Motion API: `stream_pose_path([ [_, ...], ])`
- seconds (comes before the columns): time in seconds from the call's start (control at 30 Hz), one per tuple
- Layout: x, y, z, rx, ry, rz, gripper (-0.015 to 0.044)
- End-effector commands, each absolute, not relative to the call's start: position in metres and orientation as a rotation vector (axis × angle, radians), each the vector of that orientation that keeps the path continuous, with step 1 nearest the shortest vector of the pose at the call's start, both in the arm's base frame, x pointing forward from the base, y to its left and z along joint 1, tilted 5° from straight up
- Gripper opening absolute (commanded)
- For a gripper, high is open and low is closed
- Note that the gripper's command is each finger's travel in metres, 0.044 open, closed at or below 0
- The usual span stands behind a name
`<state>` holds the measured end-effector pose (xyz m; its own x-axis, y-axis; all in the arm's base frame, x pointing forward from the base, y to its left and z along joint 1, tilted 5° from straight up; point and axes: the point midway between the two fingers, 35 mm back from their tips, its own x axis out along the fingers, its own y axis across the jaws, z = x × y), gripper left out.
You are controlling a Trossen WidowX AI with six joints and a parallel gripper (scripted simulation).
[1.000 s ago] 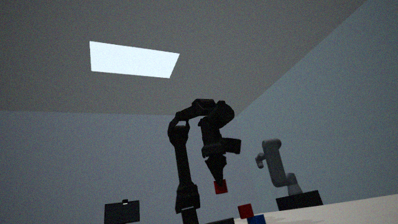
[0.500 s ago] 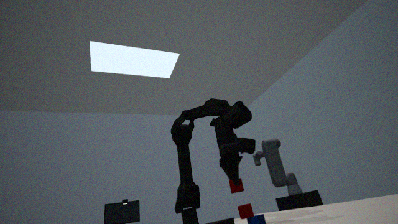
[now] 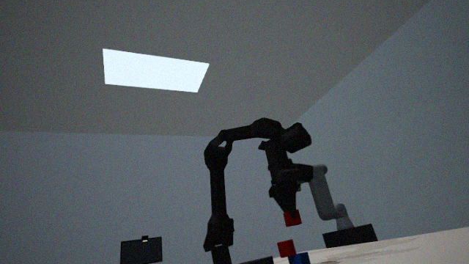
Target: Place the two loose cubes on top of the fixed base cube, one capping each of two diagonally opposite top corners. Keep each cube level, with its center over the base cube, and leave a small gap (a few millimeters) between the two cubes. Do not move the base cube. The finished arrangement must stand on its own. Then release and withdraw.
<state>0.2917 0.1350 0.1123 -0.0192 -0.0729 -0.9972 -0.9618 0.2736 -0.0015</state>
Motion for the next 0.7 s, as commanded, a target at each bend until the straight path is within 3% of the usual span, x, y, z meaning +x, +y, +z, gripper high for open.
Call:
stream_pose_path([
  [0.0, 0.291, 0.146, 0.112, -1.053, 1.377, 0.982, 0.0105],
  [0.67, 0.288, 0.145, 0.081, -1.055, 1.376, 0.984, 0.0105],
])
